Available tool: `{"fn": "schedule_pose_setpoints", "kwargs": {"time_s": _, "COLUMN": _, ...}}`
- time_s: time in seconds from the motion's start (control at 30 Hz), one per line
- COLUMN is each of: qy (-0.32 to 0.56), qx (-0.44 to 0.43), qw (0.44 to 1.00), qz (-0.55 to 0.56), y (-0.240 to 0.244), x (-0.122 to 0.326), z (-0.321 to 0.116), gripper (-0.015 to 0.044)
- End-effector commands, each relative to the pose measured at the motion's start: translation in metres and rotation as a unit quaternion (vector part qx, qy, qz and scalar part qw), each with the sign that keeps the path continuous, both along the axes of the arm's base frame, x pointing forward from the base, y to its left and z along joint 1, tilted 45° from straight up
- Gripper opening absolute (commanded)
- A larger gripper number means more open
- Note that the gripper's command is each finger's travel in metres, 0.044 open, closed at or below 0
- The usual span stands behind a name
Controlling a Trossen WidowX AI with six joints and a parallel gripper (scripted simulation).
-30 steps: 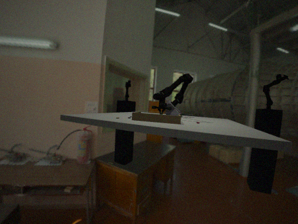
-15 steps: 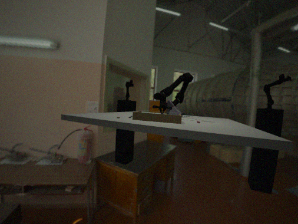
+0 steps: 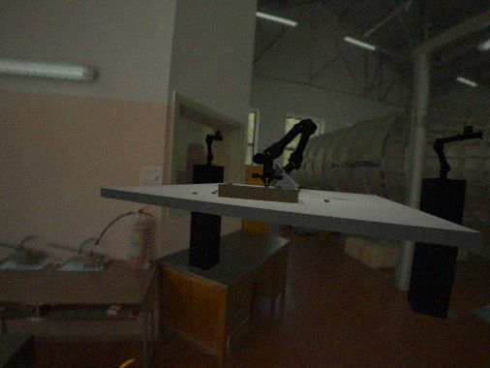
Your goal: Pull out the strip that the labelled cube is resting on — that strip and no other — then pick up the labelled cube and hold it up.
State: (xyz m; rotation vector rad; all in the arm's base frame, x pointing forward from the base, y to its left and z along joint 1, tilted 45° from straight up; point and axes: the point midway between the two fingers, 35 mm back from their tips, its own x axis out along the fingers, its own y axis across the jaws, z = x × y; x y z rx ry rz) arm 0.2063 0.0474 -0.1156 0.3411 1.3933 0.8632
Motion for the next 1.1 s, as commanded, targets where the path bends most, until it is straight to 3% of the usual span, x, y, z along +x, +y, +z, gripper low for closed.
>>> {"fn": "schedule_pose_setpoints", "kwargs": {"time_s": 0.0, "qy": 0.011, "qx": -0.001, "qw": 1.0, "qz": 0.007, "y": 0.002, "x": -0.009, "z": -0.002, "gripper": 0.0}}
{"fn": "schedule_pose_setpoints", "kwargs": {"time_s": 0.87, "qy": 0.011, "qx": -0.001, "qw": 1.0, "qz": 0.007, "y": 0.002, "x": -0.009, "z": -0.002, "gripper": 0.0}}
{"fn": "schedule_pose_setpoints", "kwargs": {"time_s": 1.07, "qy": 0.011, "qx": -0.003, "qw": 1.0, "qz": 0.007, "y": -0.03, "x": 0.003, "z": 0.029, "gripper": 0.0}}
